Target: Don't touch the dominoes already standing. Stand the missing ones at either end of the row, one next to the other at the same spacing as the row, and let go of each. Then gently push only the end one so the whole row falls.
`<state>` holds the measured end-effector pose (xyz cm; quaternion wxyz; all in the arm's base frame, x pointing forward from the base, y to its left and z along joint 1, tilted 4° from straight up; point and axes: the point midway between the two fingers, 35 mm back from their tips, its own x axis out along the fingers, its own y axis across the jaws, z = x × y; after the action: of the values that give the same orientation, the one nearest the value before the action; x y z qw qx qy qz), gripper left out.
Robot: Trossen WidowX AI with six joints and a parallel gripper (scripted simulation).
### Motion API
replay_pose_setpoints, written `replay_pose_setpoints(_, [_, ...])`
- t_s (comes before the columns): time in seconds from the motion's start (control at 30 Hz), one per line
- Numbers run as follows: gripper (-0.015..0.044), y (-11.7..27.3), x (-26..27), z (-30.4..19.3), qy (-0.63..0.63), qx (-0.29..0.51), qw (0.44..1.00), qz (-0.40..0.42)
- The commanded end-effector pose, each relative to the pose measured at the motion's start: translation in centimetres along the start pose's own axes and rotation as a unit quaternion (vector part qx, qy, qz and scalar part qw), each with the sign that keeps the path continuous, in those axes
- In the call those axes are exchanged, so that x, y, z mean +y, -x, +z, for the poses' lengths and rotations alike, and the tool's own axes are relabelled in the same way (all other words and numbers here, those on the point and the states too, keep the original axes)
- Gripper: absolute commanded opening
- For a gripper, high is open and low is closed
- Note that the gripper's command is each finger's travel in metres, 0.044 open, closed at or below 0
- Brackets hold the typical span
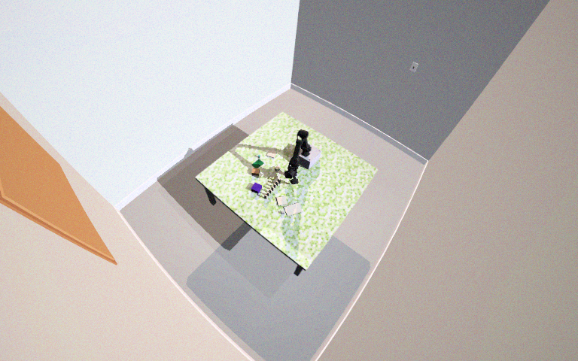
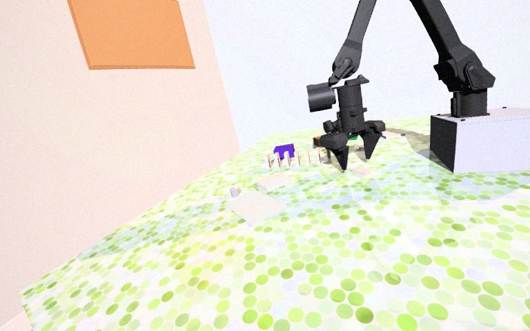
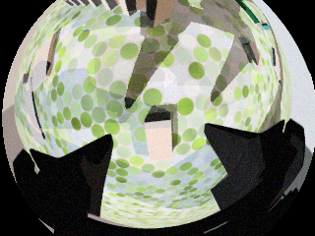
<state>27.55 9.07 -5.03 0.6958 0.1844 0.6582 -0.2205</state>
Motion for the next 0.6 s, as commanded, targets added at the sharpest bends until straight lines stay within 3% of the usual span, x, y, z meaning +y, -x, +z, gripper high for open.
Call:
replay_pose_setpoints(0.0, [0.0440,-0.6,-0.1,0.1,0.001,-0.002,1.000,-0.001])
replay_pose_setpoints(0.5, [0.0440,-2.0,-0.1,0.2,0.001,-0.002,1.000,-0.001])
replay_pose_setpoints(0.57, [0.0387,-2.0,-0.1,0.2,0.001,-0.002,1.000,-0.001])
